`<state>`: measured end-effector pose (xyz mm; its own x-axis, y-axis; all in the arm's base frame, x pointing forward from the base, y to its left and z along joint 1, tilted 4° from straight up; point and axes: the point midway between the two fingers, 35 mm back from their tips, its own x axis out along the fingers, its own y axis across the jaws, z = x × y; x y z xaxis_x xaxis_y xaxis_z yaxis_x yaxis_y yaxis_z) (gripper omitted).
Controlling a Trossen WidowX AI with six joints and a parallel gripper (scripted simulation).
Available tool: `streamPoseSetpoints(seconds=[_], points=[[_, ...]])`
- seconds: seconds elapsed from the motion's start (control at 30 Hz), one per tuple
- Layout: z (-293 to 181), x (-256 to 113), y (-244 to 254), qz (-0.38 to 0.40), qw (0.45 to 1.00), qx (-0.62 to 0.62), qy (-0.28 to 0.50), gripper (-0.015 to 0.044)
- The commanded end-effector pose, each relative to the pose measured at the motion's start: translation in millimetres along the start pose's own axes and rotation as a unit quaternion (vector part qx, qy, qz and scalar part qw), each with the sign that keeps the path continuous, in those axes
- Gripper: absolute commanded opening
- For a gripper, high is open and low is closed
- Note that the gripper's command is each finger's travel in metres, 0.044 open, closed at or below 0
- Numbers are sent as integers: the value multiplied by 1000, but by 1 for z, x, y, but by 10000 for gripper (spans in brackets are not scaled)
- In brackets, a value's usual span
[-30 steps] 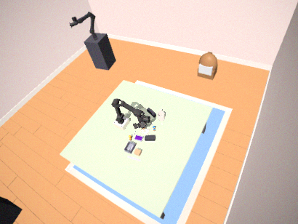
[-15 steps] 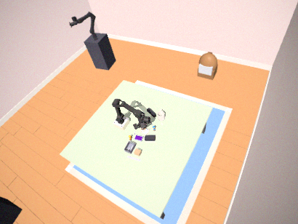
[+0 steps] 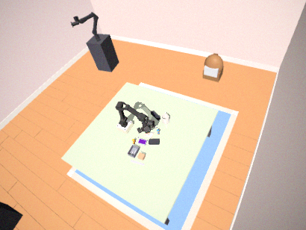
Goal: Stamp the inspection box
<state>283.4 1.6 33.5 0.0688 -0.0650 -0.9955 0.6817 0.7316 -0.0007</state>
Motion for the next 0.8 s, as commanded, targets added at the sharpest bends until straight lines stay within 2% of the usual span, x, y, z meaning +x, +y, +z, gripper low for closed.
streamPoseSetpoints(seconds=[0.0, 0.77], points=[[-2, 4, -2, -3, 1000, -2, 2, 0], [-3, 20, -3, -3, 1000, -2, 2, 0]])
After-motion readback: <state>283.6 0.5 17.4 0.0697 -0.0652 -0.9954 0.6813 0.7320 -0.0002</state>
